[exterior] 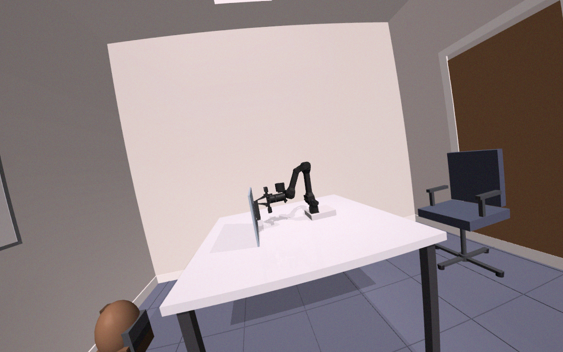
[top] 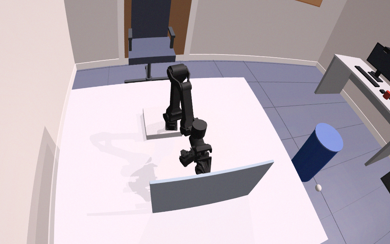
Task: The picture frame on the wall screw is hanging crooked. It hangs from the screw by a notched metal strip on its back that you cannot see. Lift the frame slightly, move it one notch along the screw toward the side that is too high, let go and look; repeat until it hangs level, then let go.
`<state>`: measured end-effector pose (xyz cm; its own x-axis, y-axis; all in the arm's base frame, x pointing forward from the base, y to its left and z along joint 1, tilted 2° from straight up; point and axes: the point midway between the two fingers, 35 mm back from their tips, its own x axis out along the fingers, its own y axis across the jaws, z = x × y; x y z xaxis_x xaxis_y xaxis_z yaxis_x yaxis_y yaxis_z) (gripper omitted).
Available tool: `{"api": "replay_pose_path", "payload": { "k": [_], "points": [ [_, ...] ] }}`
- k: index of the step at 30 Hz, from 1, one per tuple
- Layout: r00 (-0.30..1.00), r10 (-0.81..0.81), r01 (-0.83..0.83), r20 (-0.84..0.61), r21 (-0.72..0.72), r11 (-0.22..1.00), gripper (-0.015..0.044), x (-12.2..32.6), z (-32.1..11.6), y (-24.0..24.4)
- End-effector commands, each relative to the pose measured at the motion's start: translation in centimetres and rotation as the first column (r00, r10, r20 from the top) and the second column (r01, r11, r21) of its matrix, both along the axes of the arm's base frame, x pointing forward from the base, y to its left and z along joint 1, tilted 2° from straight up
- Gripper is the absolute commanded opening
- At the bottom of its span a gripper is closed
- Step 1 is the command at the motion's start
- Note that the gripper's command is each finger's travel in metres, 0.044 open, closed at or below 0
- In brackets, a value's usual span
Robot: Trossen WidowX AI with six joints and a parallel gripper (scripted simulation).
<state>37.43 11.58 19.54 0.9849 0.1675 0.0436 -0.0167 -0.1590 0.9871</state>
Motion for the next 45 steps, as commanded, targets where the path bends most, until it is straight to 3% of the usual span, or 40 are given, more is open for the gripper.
{"api": "replay_pose_path", "payload": {
  "k": [1, 45],
  "points": [
    [1.0, 0.001, -0.001, 0.005, 0.003, 1.0, 0.0, -0.01, 0.34, -0.05],
    [1.0, 0.001, -0.001, 0.006, 0.003, 1.0, 0.0, -0.02, 1.01, -0.16]
  ]
}}
